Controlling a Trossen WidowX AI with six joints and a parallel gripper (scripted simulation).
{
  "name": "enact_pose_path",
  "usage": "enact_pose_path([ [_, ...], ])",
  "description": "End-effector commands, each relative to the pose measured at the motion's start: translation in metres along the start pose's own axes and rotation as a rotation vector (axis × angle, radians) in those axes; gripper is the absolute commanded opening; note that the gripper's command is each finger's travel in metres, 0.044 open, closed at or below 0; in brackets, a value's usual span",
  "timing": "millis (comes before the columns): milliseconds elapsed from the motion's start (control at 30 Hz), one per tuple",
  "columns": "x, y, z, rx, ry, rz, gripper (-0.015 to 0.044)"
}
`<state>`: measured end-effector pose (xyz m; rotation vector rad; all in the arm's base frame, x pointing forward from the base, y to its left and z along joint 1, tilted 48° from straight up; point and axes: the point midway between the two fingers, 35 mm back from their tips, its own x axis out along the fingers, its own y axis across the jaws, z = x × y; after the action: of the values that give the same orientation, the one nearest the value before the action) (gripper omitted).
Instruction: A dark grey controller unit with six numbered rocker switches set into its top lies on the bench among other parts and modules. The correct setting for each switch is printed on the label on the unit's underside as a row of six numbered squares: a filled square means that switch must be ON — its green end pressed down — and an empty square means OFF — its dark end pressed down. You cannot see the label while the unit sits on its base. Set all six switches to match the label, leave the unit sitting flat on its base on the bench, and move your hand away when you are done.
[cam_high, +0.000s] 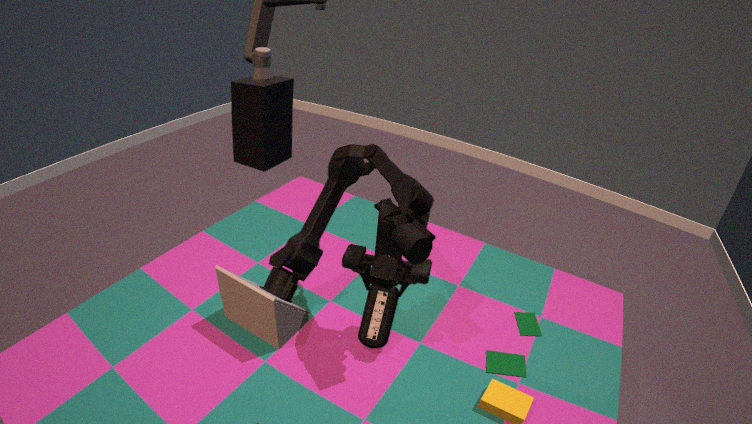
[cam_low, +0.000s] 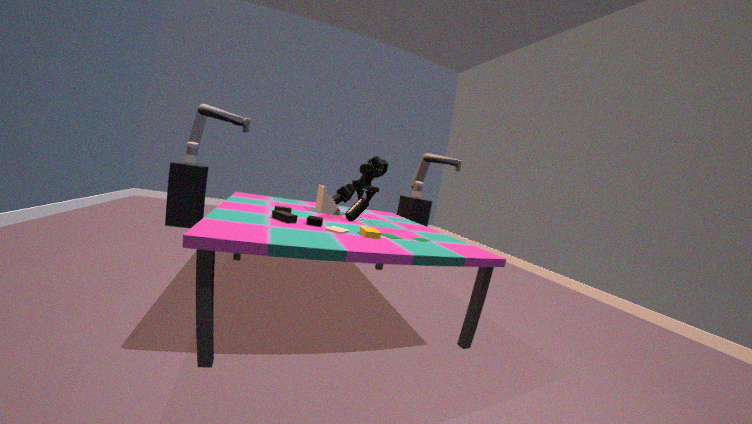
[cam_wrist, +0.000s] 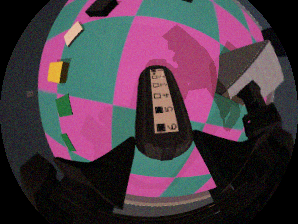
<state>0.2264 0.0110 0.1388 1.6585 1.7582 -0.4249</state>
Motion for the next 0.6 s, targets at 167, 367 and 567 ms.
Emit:
enact_pose_path([
  [167,-0.003,0.000,0.011,-0.007,-0.012,-0.009,0.0336],
  [367,-0.005,0.000,0.016,-0.007,-0.012,-0.009,0.0336],
  [567,-0.007,0.000,0.020,-0.007,-0.012,-0.009,0.0336],
])
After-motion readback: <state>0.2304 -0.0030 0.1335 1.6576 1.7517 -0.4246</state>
